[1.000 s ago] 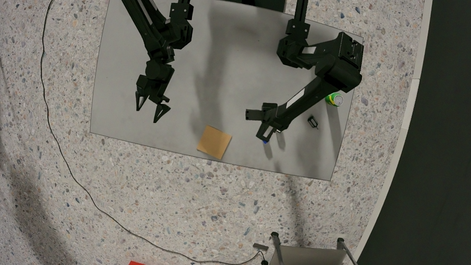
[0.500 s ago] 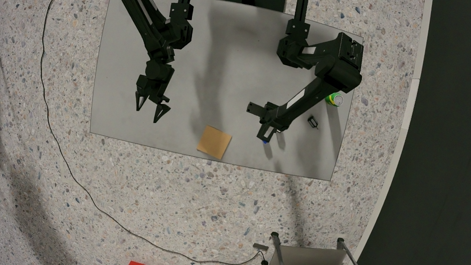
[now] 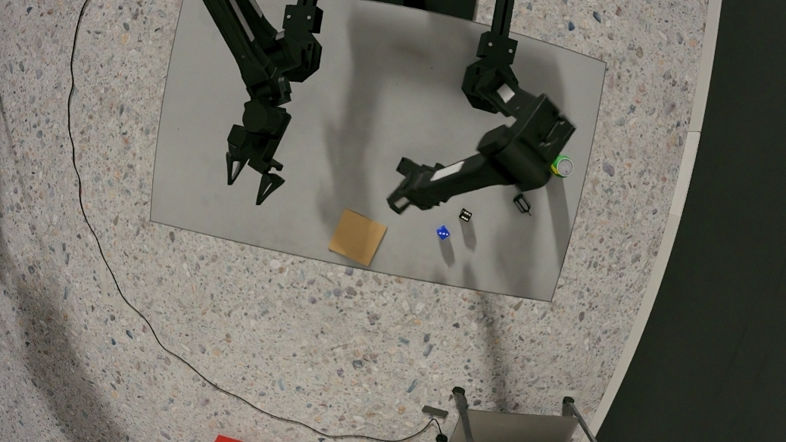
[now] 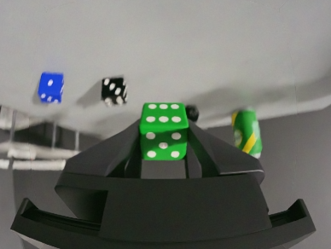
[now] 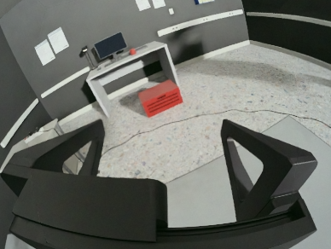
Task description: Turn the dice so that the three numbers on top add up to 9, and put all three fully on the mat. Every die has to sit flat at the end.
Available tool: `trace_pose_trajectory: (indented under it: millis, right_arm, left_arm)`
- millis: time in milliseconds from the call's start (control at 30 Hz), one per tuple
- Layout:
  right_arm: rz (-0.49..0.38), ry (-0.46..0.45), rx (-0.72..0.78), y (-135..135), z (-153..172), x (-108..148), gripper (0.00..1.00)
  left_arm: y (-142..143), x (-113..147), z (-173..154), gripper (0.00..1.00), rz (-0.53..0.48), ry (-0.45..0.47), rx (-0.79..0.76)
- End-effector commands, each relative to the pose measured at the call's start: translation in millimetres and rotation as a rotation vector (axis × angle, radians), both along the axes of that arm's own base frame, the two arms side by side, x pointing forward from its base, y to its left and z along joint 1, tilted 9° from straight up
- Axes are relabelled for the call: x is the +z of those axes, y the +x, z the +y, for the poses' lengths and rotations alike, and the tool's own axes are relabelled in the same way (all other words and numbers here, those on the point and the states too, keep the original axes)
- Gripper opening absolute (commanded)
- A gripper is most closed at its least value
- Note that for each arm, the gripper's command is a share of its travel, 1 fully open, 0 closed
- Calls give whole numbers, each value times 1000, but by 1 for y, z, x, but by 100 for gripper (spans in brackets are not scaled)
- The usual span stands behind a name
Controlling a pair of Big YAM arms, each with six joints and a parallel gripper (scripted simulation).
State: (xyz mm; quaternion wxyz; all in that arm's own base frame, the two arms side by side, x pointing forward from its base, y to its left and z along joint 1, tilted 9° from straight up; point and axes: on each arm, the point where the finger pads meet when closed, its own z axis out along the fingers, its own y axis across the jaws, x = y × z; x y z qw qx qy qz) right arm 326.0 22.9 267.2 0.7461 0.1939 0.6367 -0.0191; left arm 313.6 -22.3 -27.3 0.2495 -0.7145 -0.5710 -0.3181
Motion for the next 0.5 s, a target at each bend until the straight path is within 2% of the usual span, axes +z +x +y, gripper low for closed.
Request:
trace_pose_trajectory:
  millis: [0, 100, 200, 333, 367, 467]
  right_arm:
    - [-7, 3, 0, 1, 0, 3, 100]
    - [-7, 3, 0, 1, 0, 3, 100]
    - [-7, 3, 0, 1, 0, 3, 100]
    - [-7, 3, 0, 1, 0, 3, 100]
    - [-7, 3, 0, 1, 0, 3, 100]
    - [-7, 3, 0, 1, 0, 3, 100]
  left_arm:
    - [8, 2, -19, 26, -111, 102, 49]
    - [9, 4, -21, 26, -131, 133, 33]
    - [15, 13, -16, 26, -159, 116, 62]
    - [15, 11, -16, 26, -156, 115, 63]
    - [6, 0, -11, 26, -120, 137, 60]
    - [10, -7, -13, 26, -139, 122, 64]
